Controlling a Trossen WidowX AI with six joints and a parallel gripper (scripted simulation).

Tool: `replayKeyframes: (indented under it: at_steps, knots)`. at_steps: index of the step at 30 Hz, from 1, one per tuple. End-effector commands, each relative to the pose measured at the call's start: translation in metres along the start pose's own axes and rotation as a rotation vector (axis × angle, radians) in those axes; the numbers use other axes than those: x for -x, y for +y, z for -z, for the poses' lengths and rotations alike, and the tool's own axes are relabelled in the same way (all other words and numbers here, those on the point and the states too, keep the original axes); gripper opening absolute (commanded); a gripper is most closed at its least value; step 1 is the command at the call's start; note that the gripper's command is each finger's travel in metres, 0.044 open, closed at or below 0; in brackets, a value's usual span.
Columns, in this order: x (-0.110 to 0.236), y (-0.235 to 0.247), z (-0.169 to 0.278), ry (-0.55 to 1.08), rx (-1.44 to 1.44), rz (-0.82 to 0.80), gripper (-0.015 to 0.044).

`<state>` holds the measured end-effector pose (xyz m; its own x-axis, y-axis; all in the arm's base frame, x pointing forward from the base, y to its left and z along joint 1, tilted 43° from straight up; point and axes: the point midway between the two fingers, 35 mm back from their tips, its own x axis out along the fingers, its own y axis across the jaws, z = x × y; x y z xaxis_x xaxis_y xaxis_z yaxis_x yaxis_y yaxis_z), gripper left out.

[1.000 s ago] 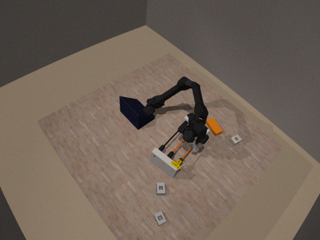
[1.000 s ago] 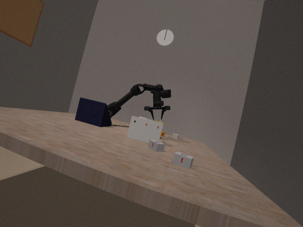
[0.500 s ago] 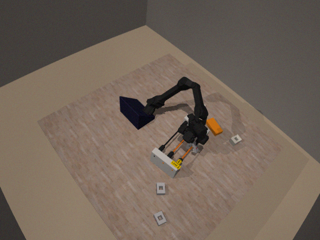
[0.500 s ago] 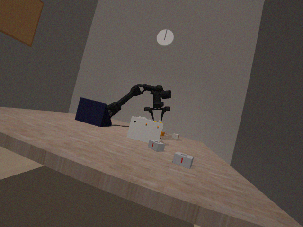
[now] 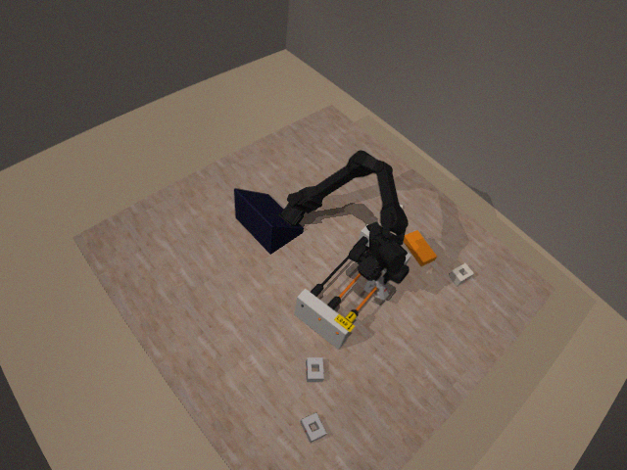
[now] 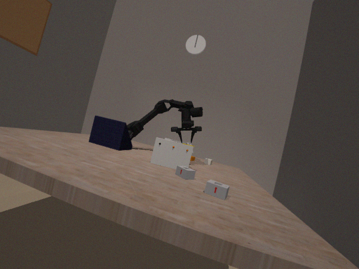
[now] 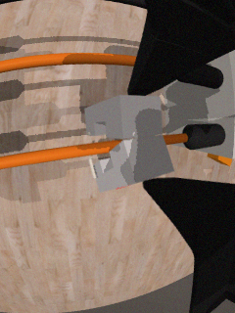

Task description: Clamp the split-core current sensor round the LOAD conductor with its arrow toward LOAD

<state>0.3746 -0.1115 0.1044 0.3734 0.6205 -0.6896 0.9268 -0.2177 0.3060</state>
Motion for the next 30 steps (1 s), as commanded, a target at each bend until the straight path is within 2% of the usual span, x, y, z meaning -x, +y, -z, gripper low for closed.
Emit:
replayKeyframes:
  at_steps: [1,19,30]
  knots:
    - [0.0008,-0.0001,-0.0004,0.0,-0.001,-0.001,0.0]
    - [0.0007,0.0001,-0.0005,0.0,-0.001,0.001,0.0]
    - [-0.0012,0.0079,-0.0008,-0.002,-0.004,0.088,0.0]
